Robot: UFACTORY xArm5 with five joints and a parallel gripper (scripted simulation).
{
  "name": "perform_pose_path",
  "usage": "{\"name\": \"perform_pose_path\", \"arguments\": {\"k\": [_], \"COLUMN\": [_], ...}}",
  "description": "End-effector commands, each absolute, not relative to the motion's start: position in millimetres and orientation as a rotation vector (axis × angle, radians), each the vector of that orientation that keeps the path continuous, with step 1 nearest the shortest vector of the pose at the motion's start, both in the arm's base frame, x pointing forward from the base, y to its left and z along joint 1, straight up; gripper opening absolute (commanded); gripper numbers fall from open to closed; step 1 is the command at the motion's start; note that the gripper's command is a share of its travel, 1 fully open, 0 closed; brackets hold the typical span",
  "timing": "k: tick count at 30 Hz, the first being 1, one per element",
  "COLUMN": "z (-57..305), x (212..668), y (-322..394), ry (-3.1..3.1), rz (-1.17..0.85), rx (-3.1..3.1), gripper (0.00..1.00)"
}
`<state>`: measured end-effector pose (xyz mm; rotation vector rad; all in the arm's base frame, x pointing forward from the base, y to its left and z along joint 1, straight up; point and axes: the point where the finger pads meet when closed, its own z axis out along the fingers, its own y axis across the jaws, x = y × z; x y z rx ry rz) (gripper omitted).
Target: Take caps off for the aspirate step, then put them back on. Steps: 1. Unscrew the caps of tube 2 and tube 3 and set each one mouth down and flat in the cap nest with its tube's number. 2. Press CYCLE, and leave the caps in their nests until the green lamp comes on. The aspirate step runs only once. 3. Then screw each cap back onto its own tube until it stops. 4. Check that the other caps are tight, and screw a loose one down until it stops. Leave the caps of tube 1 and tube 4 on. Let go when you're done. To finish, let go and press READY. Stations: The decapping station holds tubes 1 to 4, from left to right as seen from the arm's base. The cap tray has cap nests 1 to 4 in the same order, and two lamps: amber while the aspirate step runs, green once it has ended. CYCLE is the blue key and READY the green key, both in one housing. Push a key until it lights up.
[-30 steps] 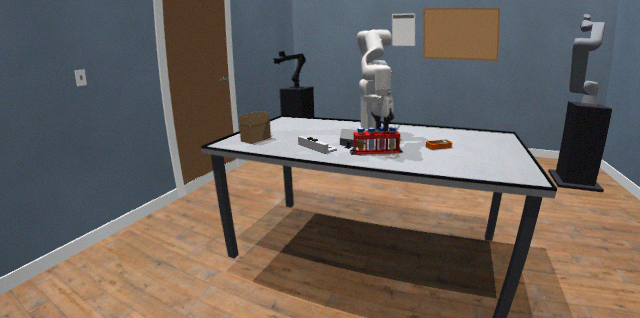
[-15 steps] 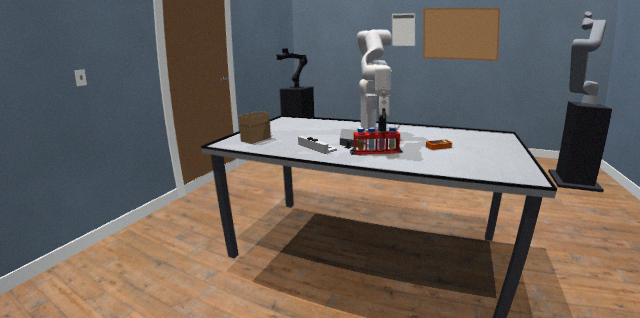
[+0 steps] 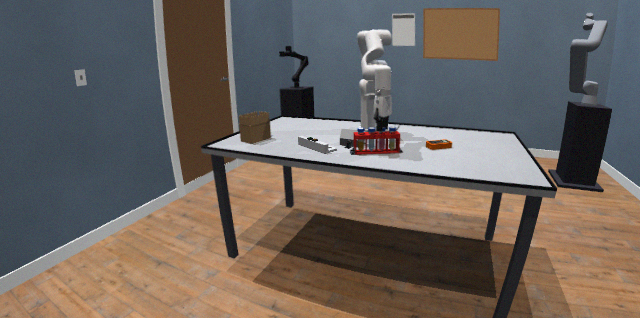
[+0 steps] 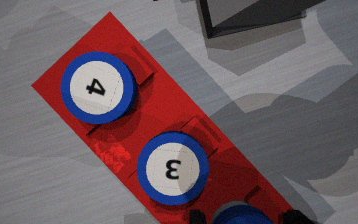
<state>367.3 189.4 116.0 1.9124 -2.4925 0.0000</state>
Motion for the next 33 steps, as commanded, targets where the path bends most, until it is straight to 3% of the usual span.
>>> {"name": "perform_pose_path", "arguments": {"k": [1,2,3,17,33], "z": [117.4,117.4,117.4,117.5,117.8], "x": [368.4,368.4,368.4,368.4,368.4], "y": [190.0,190.0,189.9,190.0,190.0], "ry": [-2.528,-2.528,-2.528,-2.528,-1.733], "rz": [0.001,0.001,0.001,0.001,0.003], "rx": [1.871,1.871,1.871,1.872,2.624], "gripper": [0.46,0.46,0.0,0.0,0.0]}}
